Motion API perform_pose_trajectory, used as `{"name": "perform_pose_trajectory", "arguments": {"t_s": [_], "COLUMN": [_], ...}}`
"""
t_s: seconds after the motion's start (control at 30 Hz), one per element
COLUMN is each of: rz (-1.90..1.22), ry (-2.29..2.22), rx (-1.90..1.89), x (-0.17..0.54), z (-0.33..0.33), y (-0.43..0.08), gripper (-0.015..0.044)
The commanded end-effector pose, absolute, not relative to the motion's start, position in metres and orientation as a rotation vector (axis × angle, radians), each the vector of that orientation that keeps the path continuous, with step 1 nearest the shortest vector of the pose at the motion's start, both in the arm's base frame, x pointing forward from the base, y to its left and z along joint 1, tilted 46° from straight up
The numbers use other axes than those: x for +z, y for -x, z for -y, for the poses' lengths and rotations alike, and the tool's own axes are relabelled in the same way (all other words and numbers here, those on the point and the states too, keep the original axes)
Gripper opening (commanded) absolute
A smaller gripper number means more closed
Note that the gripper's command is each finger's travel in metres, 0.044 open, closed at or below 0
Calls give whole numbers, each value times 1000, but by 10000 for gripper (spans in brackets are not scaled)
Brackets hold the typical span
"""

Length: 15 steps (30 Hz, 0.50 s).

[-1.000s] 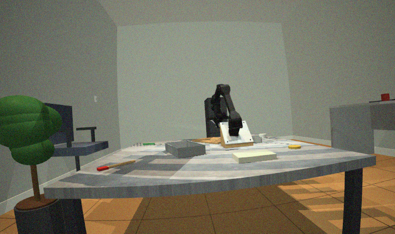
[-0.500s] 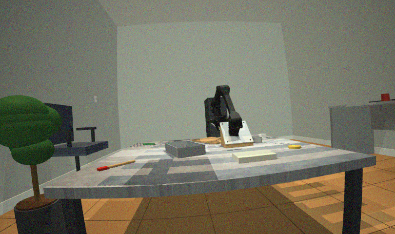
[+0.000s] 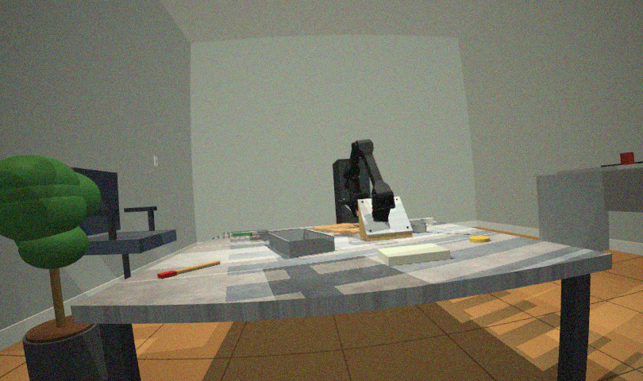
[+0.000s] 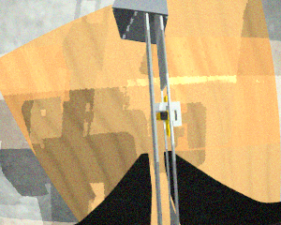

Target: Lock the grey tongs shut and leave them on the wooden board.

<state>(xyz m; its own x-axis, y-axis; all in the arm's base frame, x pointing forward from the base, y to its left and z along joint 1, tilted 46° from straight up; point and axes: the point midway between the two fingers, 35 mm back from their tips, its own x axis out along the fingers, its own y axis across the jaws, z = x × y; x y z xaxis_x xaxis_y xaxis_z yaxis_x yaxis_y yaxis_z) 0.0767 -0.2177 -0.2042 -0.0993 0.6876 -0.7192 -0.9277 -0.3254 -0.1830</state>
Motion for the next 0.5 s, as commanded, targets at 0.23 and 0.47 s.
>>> {"name": "perform_pose_trajectory", "arguments": {"t_s": [0.23, 0.47], "rz": [-383, -383], "ry": [878, 878], "rx": [1701, 1701], "x": [-216, -220], "z": [203, 197], "y": [-75, -74], "gripper": [-150, -150]}}
